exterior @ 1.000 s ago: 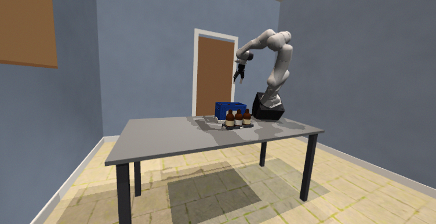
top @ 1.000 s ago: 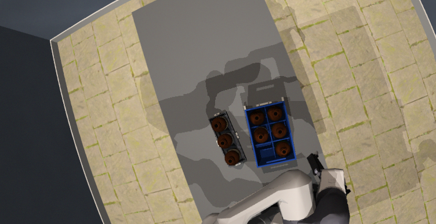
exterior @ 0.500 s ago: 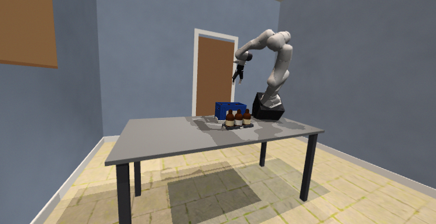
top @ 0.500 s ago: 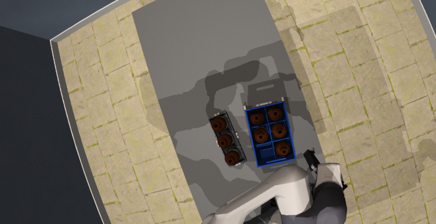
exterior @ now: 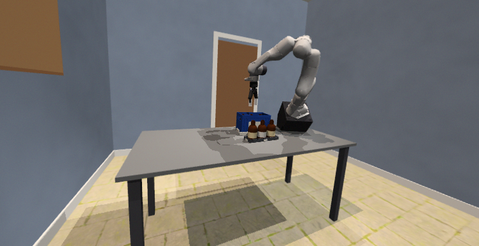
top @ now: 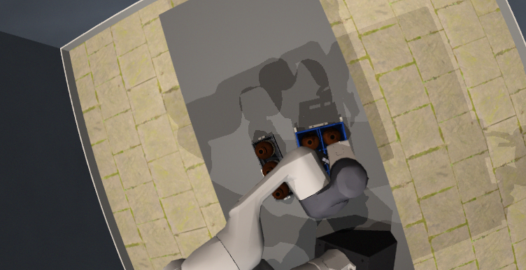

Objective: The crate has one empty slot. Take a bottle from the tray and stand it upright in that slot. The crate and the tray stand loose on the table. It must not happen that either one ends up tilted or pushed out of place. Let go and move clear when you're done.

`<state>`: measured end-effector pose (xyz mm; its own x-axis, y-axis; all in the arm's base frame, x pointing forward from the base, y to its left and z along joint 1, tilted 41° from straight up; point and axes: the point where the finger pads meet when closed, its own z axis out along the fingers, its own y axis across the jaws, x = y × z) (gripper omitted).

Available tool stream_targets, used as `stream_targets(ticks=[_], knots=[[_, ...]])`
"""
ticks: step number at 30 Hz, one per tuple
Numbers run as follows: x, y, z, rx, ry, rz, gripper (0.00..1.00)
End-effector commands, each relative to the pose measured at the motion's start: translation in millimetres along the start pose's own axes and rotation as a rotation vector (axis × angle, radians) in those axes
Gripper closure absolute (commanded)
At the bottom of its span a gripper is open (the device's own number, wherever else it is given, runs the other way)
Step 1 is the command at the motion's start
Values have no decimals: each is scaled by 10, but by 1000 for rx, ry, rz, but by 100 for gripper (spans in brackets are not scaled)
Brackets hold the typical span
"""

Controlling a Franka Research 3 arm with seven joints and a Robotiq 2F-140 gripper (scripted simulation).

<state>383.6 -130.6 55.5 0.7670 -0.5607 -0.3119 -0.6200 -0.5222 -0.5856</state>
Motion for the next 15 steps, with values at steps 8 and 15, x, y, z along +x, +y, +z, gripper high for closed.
stream_targets(ticks=[8, 15], knots=[[70, -12, -18, 8, 26, 60, 0], [70, -12, -18, 8, 26, 60, 100]])
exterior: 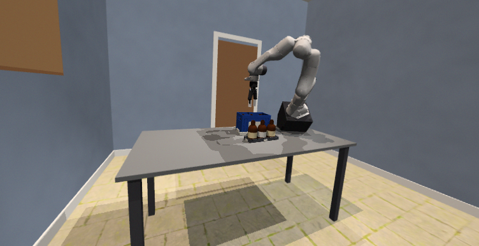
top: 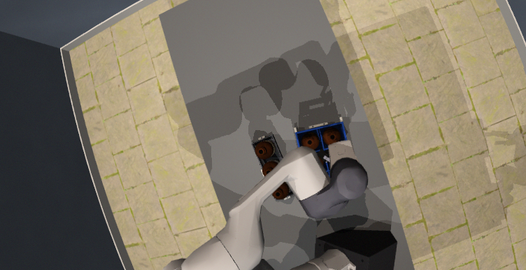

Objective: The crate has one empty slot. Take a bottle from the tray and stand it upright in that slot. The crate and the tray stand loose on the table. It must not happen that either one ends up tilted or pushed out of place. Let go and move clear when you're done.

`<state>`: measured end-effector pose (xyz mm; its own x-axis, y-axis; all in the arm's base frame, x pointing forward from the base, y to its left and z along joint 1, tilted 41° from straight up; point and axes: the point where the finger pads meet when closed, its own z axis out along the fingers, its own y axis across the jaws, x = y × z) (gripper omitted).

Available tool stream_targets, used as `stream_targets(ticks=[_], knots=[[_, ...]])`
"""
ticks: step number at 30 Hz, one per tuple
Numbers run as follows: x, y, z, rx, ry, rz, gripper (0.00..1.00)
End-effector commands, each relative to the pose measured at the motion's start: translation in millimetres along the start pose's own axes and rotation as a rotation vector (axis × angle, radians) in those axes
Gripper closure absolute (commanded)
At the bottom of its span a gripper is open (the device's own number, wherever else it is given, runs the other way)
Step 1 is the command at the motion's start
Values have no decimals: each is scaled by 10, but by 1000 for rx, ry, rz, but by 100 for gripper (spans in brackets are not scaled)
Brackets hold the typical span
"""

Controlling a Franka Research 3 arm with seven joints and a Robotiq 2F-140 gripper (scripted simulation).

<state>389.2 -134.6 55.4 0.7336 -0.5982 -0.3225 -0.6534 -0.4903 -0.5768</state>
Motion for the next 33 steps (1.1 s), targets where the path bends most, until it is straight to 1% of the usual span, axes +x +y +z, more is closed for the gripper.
stream_targets(ticks=[1, 29, 33], knots=[[5, 1, -2, 0, 4, 14, 100], [5, 1, -2, 0, 4, 14, 100], [-28, -77, -15, 1, 4, 9, 100]])
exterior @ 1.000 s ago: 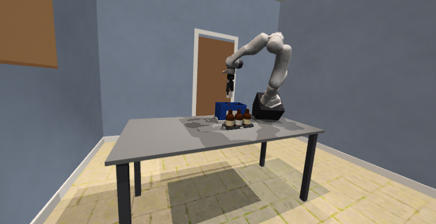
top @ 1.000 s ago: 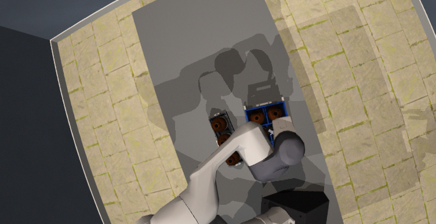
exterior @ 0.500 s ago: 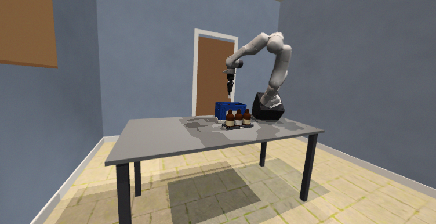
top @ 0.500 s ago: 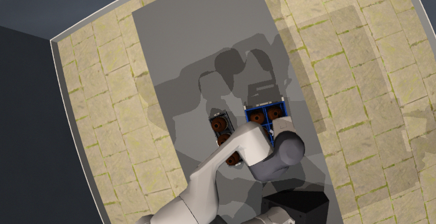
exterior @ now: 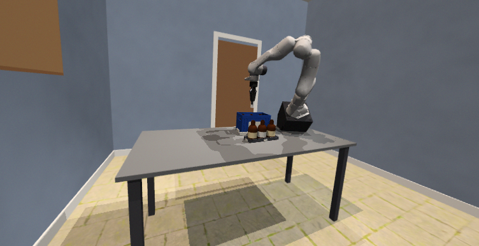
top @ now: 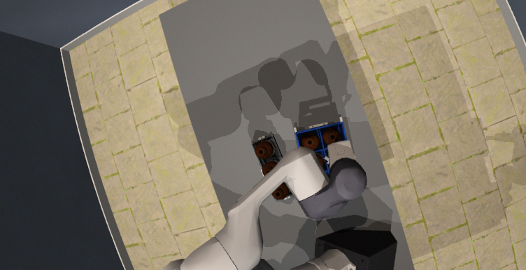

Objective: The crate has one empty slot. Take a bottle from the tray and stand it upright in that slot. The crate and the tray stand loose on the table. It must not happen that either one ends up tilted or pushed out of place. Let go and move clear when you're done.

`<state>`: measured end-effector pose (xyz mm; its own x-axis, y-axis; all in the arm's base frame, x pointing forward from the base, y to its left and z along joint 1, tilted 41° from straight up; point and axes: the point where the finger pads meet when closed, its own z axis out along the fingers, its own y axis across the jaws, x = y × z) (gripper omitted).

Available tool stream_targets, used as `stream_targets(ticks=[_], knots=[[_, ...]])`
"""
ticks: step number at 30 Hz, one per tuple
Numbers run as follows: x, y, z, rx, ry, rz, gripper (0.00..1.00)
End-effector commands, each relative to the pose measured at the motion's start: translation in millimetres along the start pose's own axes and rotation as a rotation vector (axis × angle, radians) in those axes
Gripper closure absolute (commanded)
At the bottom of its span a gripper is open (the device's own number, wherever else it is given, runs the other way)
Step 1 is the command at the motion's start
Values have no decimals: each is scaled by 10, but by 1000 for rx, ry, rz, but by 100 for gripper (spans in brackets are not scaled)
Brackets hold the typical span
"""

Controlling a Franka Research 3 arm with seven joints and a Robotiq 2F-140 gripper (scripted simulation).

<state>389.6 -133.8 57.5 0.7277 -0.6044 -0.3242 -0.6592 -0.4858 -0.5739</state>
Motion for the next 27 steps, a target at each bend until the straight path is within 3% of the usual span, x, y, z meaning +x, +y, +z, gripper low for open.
stream_targets(ticks=[1, 3, 6, 16, 18, 19, 20, 21, 27], knots=[[-20, -58, -4, 1, 1, 1, 100], [-123, -275, -37, 4, 2, -13, 100], [-462, -823, -92, 10, 4, -53, 100], [-1626, -1810, -1, 1, 0, -177, 100], [-1626, -1810, -1, 1, 0, -177, 100], [-1839, -1951, 7, 0, 0, -179, 100], [-1842, -1952, 8, 0, 0, -179, 100], [-1842, -1952, 8, 0, 0, -179, 62], [-1842, -1952, 8, 0, 0, -179, 62]])
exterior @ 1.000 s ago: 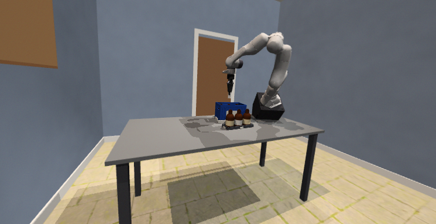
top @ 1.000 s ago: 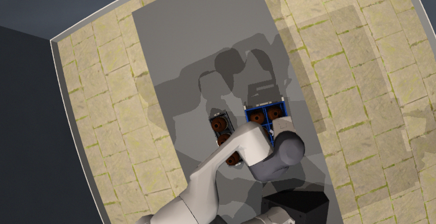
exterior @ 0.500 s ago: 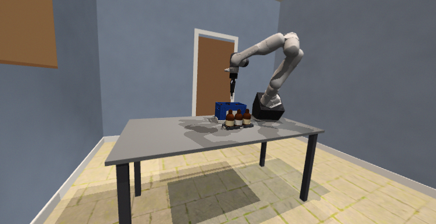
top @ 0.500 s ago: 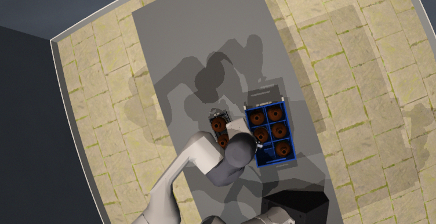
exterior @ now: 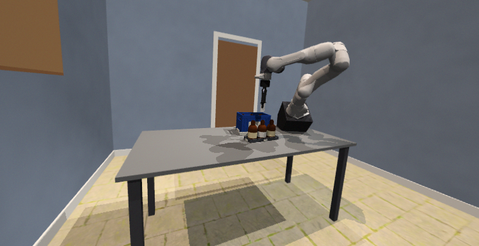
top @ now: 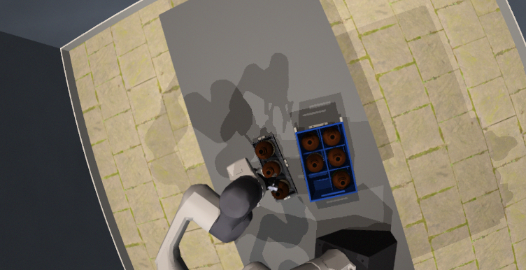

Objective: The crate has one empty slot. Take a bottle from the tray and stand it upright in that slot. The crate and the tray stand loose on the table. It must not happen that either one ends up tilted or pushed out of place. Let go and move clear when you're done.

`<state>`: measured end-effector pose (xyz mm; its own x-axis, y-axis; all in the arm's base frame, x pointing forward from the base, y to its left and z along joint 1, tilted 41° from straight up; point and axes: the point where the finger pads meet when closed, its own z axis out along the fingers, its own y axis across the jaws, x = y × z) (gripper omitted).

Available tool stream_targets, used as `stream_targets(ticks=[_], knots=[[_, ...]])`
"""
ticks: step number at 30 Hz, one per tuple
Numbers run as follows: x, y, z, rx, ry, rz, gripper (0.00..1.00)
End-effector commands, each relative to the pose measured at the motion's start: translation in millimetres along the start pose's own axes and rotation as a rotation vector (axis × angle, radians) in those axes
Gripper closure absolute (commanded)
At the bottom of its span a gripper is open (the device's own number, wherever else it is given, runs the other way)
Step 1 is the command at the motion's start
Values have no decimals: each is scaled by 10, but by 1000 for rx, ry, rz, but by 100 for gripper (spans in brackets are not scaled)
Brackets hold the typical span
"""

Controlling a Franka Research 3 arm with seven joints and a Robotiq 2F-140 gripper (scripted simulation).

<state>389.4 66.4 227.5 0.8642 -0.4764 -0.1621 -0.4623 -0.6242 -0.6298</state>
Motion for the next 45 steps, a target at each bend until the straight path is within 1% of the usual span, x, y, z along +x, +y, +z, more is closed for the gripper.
stream_targets(ticks=[1, 32, 45], knots=[[-76, -24, 21, 8, -15, 69, 62], [-76, -24, 23, 8, -15, 69, 62], [-76, -25, 80, 8, -16, 69, 62]])
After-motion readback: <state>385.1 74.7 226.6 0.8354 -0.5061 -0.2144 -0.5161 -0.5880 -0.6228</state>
